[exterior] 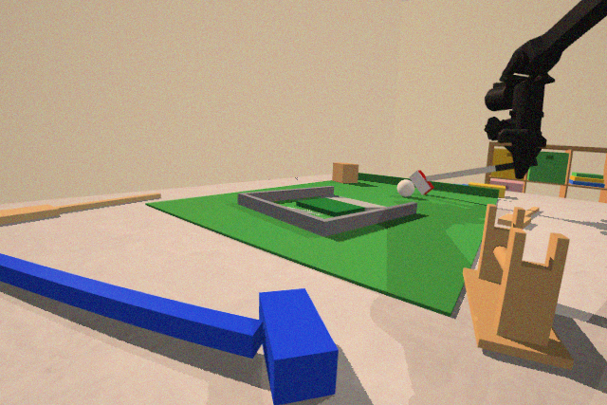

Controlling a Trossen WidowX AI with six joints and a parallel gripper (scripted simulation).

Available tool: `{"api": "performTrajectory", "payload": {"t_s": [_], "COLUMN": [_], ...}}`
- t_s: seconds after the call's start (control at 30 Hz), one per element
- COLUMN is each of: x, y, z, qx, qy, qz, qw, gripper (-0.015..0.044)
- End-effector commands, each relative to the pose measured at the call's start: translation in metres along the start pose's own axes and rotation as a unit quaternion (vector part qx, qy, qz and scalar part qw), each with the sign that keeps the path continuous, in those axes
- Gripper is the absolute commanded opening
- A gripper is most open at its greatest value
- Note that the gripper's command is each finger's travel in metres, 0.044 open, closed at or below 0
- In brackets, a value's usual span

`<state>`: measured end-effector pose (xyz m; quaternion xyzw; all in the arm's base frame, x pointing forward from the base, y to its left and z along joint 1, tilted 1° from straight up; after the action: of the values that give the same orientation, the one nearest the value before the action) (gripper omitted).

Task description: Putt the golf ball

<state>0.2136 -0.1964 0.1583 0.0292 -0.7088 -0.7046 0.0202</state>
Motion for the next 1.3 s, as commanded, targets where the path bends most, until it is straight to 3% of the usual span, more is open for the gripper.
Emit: {"api": "performTrajectory", "payload": {"t_s": [0.0,0.37,0.57,0.97,1.27], "x": [-0.001,-0.028,-0.029,-0.028,-0.028], "y": [0.0,0.001,0.008,0.059,0.052], "z": [0.002,0.131,0.133,0.132,0.132], "qx": [0.0,-0.003,-0.003,-0.003,-0.005], "qy": [0.0,0.001,0.001,0.001,0.002], "qz": [0.0,-0.003,-0.004,-0.004,-0.001], "qw": [1.0,1.0,1.0,1.0,1.0], "gripper": [0.0,0.0,0.0,0.0,0.0]}}
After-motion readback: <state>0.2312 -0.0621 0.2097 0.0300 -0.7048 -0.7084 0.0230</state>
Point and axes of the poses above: the point midway between the two fingers, 35 mm back from their tips, its own y axis back along the fingers, its own z axis across the jaws, x = y × z, the point moved 6 cm from there along y, back along the fingers, and after that the axes turned 12 degrees about y, right-handed, at the moved point
